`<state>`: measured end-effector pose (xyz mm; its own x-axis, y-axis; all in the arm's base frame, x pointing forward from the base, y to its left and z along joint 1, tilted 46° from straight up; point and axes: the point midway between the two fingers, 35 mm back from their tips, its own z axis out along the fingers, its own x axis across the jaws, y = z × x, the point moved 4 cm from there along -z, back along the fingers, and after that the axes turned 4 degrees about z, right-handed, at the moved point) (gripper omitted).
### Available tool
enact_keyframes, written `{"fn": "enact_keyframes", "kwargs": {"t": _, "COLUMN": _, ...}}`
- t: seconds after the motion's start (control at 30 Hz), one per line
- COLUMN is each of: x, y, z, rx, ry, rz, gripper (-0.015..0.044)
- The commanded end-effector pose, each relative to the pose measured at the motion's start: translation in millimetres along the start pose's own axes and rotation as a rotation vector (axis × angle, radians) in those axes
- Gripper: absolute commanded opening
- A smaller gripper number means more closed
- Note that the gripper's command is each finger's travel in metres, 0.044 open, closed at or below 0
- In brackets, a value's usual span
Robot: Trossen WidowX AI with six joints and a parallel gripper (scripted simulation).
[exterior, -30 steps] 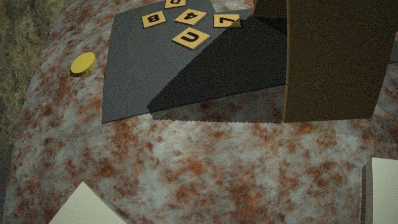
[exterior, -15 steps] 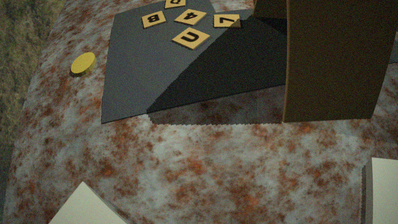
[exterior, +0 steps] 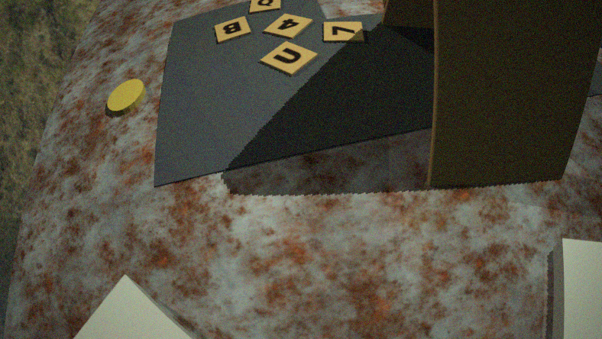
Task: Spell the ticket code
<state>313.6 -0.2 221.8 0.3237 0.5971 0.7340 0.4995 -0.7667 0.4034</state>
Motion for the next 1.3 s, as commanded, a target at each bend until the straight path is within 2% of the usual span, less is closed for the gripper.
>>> {"fn": "enact_keyframes", "kwargs": {"t": 0.0, "x": -2.8, "y": -0.4, "z": 0.2, "rx": 0.001, "ry": 0.0, "rz": -0.002, "gripper": 0.0}}
{"fn": "enact_keyframes", "kwargs": {"t": 1.27, "x": -25.2, "y": 1.2, "z": 0.4, "rx": 0.002, "ry": -0.001, "rz": -0.003, "gripper": 0.0}}
